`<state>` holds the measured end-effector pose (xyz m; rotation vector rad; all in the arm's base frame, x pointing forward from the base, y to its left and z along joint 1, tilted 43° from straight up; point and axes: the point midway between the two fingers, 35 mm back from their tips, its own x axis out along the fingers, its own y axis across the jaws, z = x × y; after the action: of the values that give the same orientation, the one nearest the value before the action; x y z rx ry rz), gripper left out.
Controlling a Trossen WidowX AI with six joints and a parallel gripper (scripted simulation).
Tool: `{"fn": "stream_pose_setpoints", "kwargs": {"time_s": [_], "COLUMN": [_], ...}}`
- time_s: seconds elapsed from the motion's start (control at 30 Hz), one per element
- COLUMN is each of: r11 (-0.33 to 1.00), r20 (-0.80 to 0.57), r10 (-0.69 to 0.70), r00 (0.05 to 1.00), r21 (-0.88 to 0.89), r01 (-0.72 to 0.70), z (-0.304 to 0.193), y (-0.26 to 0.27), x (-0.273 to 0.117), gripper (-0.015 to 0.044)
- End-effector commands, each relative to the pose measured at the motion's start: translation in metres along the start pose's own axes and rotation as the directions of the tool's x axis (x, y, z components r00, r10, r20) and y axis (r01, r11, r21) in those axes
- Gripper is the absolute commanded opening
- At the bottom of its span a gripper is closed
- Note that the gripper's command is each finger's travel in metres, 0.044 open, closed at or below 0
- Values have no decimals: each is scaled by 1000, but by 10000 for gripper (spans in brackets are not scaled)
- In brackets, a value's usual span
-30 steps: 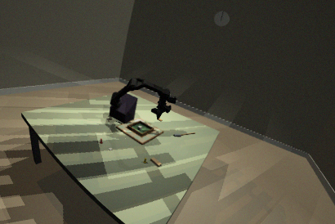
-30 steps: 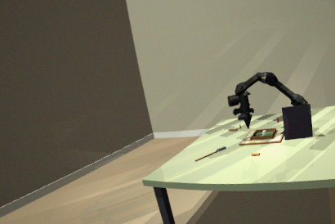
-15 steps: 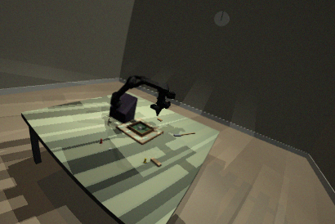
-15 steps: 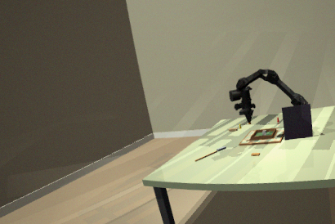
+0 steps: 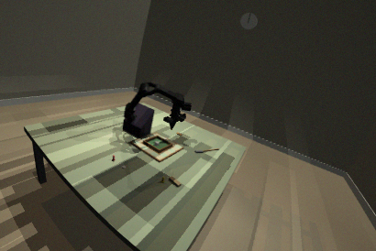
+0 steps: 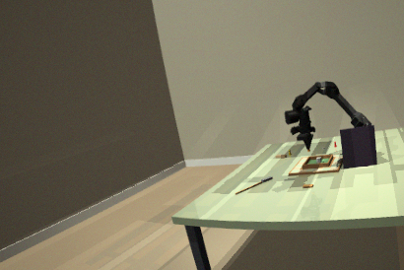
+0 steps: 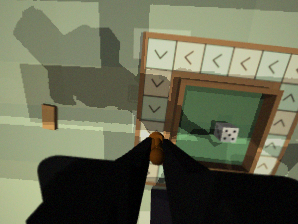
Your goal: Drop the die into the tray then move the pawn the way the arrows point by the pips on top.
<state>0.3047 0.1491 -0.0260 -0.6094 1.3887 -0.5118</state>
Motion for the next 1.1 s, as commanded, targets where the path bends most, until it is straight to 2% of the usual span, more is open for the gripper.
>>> {"fn": "stream_pose_setpoints", "kwargs": {"time_s": [0.0, 1.07], "r11": [1000, 1000], "r20": [-8, -11], "r10": [-1, -5], "r00": [1000, 1000], "r21": [2, -1], "r01": [1, 5], "z": [-15, -119], "y": [-3, -33], "x": [6, 51], "gripper": [0, 0]}}
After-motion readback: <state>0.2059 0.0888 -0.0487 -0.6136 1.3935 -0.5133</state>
